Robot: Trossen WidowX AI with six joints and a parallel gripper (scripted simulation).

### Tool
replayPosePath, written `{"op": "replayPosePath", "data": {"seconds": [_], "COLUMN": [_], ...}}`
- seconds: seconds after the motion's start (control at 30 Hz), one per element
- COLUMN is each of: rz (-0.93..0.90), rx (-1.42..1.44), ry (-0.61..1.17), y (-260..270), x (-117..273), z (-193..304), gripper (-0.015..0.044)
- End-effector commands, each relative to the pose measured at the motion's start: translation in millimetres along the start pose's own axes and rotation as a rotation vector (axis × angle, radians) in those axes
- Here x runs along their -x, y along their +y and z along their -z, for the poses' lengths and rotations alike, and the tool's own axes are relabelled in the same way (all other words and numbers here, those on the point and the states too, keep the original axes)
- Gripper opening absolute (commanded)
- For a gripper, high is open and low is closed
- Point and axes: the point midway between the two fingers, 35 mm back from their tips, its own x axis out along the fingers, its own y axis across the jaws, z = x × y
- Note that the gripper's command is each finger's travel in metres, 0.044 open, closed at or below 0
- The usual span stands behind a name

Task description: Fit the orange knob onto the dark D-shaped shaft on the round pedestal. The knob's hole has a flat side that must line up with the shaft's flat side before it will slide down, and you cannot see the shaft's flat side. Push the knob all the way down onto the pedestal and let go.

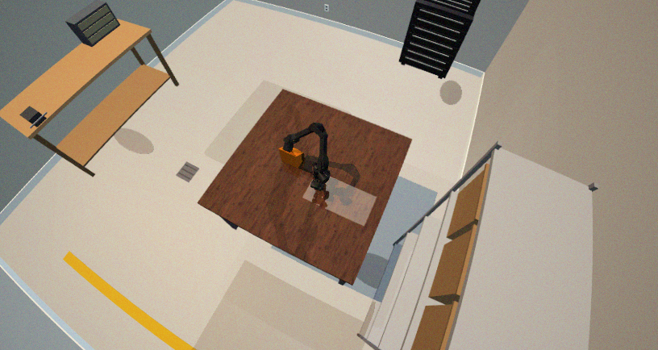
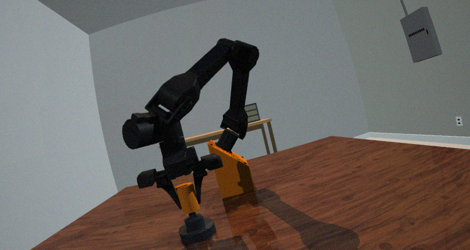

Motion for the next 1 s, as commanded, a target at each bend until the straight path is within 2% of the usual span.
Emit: {"op": "replayPosePath", "data": {"seconds": [0.0, 0.2, 0.97], "rz": [0.003, 0.003, 0.003], "rx": [0.030, 0.214, 0.213], "ry": [-0.001, -0.001, -0.001], "y": [-0.8, -2.7, -0.9], "x": [3.0, 1.2, -0.1], "z": [-0.6, -3.3, -0.3], "gripper": [0.0000, 0.0000, 0.0000]}}
